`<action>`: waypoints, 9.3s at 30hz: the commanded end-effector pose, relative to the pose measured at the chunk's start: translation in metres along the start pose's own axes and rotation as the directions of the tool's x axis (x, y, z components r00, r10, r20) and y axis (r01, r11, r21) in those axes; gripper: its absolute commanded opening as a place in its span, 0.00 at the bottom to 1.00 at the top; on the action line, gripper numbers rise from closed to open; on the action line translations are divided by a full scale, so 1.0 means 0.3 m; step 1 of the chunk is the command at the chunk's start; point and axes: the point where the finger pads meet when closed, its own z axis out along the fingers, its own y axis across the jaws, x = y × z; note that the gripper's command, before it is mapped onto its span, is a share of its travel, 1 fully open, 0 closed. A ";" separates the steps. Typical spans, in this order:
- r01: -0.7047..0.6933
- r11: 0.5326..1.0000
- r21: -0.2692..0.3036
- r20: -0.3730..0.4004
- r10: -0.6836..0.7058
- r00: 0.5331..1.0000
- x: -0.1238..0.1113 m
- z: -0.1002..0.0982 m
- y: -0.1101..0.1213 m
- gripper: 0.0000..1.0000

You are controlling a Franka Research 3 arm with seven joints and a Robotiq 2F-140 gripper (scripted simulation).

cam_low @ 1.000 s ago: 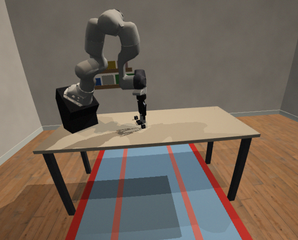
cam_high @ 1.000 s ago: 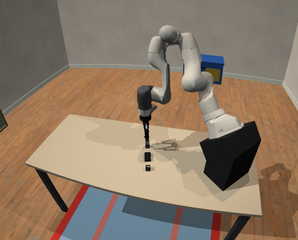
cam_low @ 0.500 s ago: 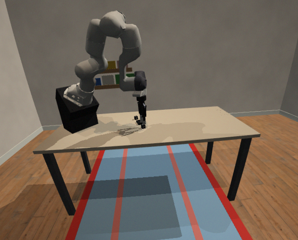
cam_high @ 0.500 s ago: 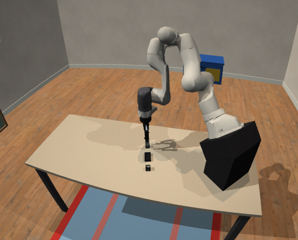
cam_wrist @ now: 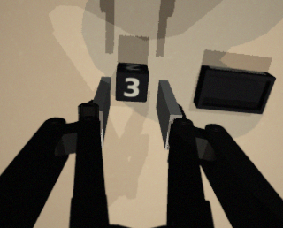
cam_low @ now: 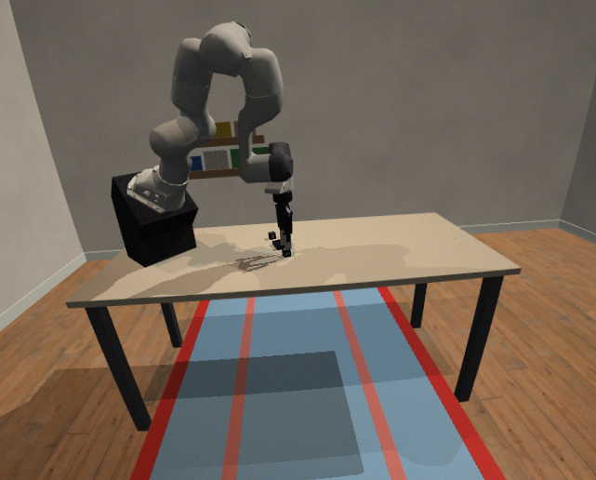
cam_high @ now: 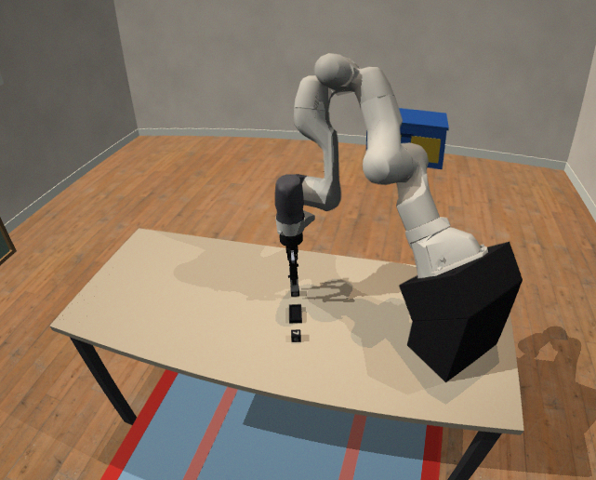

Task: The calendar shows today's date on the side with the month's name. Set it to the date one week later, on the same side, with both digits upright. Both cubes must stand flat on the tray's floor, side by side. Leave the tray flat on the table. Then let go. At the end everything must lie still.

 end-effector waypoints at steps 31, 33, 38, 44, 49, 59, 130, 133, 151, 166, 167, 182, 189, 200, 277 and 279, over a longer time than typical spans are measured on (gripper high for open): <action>-0.012 1.000 0.004 -0.002 0.012 1.000 0.004 0.004 -0.007 0.28; -0.012 1.000 0.004 -0.002 0.012 1.000 0.004 0.004 -0.008 0.28; -0.012 1.000 0.004 -0.002 0.012 1.000 0.006 0.004 -0.011 0.28; -0.012 1.000 0.004 -0.002 0.012 1.000 0.006 0.004 -0.012 0.28; -0.012 1.000 0.004 -0.002 0.012 1.000 0.006 0.004 -0.012 0.28; -0.012 1.000 0.004 -0.002 0.012 1.000 0.006 0.004 -0.012 0.28; -0.012 1.000 0.004 -0.002 0.012 1.000 0.006 0.098 -0.012 0.28; -0.012 1.000 0.004 -0.002 0.012 1.000 0.006 0.098 -0.012 0.28; -0.012 1.000 0.004 -0.002 0.012 1.000 0.006 0.098 -0.012 0.16; -0.012 1.000 0.004 -0.002 0.012 1.000 0.006 0.098 -0.012 0.16; -0.012 1.000 0.004 -0.002 0.012 1.000 0.006 0.098 -0.012 0.16; -0.012 1.000 0.004 -0.002 0.012 1.000 0.006 0.096 -0.012 0.16; -0.012 1.000 0.004 -0.002 0.012 1.000 0.006 0.067 -0.012 0.16; -0.012 1.000 0.004 -0.002 0.012 1.000 0.006 -0.035 -0.012 0.16; -0.043 0.999 0.004 -0.002 0.043 0.999 -0.013 -0.151 0.401 0.16; -0.043 0.999 0.004 -0.002 0.043 0.999 -0.013 -0.129 0.402 0.16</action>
